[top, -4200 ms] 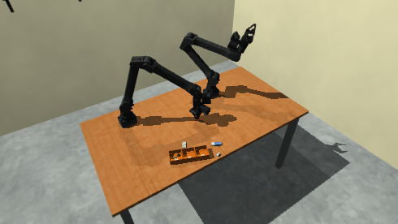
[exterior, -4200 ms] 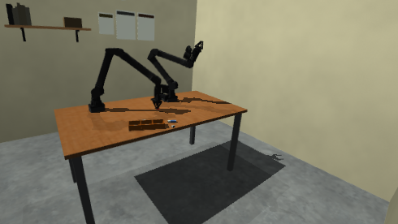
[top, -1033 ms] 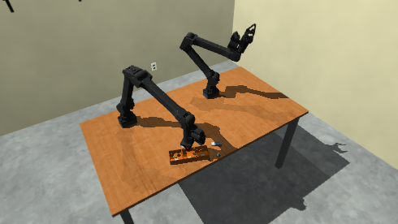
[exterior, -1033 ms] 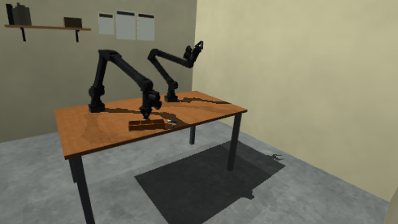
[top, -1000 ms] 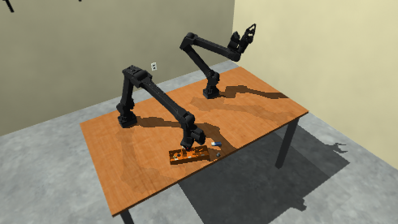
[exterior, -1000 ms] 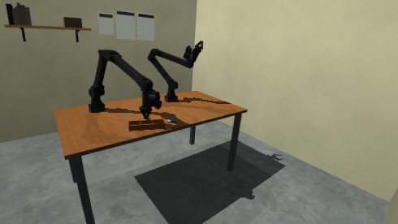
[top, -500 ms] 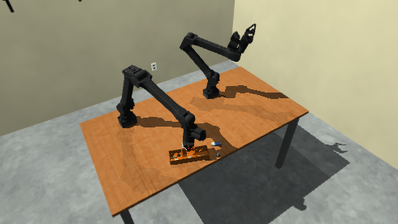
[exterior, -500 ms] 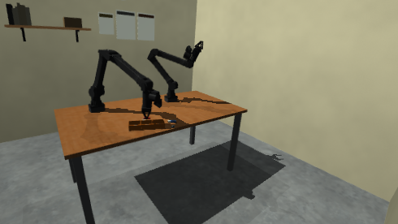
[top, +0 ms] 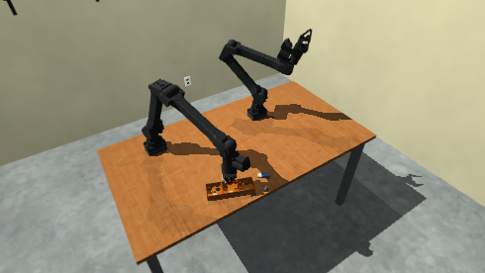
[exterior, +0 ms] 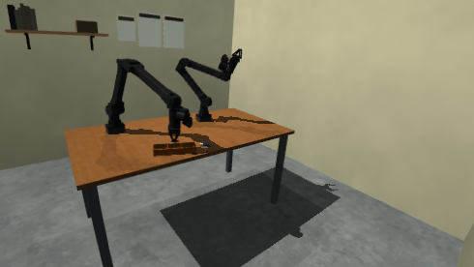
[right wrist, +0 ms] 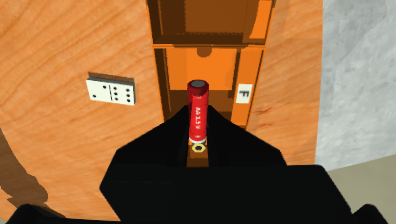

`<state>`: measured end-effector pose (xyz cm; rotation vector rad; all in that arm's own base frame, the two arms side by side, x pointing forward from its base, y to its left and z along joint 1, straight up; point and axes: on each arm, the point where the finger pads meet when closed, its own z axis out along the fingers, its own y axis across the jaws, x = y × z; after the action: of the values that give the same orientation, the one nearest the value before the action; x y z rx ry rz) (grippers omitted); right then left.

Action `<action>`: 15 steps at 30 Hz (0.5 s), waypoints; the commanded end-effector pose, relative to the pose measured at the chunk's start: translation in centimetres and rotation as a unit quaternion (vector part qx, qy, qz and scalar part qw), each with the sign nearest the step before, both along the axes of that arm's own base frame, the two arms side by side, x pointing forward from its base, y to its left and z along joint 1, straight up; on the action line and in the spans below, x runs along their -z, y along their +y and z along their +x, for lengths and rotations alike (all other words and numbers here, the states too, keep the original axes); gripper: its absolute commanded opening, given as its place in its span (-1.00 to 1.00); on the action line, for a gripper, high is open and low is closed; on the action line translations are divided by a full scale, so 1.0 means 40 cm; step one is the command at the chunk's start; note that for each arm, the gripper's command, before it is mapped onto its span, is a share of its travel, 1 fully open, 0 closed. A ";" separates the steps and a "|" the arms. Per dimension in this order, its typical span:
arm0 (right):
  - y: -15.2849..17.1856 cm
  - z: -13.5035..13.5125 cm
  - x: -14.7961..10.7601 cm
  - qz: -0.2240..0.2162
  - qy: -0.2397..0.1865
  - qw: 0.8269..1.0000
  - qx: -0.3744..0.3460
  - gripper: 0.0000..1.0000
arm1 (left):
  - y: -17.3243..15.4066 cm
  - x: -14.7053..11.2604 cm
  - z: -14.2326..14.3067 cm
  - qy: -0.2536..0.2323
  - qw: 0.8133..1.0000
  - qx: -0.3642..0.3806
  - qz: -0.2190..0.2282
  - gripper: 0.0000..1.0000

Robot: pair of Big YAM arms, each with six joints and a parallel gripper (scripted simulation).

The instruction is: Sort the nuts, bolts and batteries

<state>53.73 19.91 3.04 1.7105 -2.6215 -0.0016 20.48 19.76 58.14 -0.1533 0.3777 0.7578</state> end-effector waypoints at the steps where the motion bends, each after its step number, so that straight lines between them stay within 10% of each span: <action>1: -0.005 0.019 -0.052 0.011 -0.025 1.000 -0.003 -0.83 | -0.009 -0.012 -0.025 -0.011 1.000 -0.009 0.012 1.00; 15: -0.011 0.011 0.041 0.004 -0.007 1.000 0.000 -0.83 | -0.009 -0.012 -0.025 -0.011 1.000 -0.009 0.012 1.00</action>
<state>53.68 19.90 2.02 1.7158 -2.6223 -0.0009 20.48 19.76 58.14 -0.1533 0.3777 0.7578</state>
